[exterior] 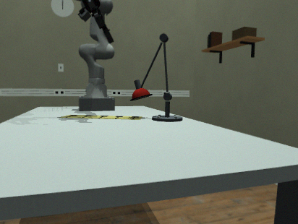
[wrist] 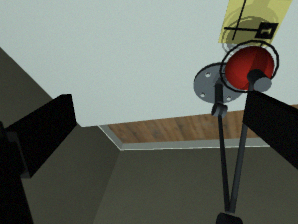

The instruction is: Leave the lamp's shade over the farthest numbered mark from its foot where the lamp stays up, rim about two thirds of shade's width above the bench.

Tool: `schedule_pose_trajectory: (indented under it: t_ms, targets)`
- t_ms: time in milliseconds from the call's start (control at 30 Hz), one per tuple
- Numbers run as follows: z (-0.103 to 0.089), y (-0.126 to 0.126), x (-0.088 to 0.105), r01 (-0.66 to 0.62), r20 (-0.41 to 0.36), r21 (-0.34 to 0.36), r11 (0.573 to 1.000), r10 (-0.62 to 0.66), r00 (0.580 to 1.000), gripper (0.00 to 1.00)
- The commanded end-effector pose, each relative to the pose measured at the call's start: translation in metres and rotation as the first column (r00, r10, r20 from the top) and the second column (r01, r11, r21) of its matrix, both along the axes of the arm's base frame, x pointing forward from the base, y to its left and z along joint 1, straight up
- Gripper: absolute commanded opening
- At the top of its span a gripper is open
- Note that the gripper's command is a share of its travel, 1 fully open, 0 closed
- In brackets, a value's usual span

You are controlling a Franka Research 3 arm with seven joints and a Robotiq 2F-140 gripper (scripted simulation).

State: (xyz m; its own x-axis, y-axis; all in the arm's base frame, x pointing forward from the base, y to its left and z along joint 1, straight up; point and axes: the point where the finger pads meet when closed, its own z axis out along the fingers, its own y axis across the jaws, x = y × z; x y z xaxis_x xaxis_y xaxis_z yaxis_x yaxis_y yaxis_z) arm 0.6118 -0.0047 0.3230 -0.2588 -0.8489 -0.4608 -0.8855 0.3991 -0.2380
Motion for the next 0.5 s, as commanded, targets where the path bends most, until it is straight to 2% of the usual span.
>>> schedule_pose_trajectory:
  t_ms: [0, 467]
  targets:
    - [0.007, 0.008, -0.005, 0.014, -0.005, 0.054, 0.998, -0.014, 1.0, 1.0]
    - [0.068, 0.016, -0.013, 0.11, 0.029, 0.263, 0.958, -0.122, 0.992, 1.0]
